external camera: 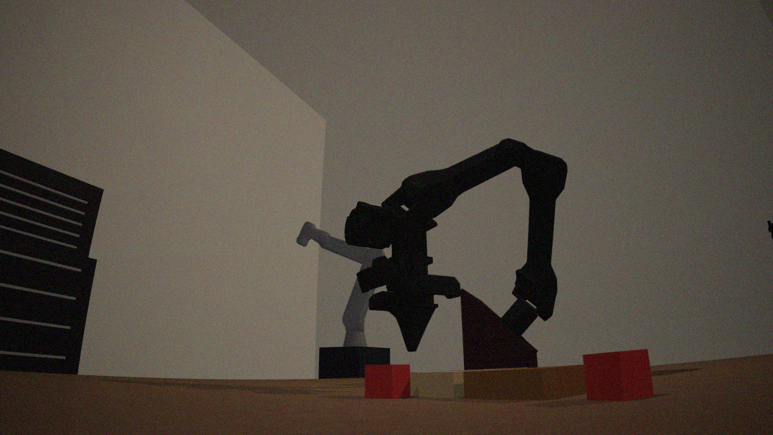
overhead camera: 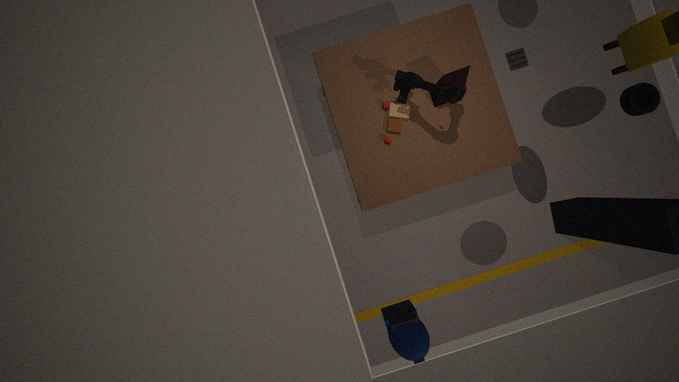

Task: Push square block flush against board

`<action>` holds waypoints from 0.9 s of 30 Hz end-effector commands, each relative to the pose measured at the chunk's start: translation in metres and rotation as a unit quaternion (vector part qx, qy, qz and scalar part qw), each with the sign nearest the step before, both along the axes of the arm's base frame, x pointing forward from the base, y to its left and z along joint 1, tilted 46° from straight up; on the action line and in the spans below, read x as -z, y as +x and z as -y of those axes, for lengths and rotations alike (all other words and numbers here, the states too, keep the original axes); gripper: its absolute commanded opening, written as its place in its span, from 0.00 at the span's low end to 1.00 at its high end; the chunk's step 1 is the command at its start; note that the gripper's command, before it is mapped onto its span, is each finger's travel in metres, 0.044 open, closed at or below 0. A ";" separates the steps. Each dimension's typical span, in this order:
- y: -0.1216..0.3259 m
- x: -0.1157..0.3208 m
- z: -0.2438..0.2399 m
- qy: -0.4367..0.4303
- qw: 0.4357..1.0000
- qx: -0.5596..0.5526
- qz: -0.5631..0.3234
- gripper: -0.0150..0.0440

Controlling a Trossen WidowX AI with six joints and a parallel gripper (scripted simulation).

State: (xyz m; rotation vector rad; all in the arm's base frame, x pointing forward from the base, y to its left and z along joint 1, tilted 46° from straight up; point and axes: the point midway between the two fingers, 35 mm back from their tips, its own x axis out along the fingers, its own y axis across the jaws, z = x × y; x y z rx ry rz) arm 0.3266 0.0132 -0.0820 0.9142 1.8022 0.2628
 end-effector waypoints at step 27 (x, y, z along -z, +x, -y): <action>0.012 -0.004 -0.006 0.075 0.881 -0.332 0.329 0.25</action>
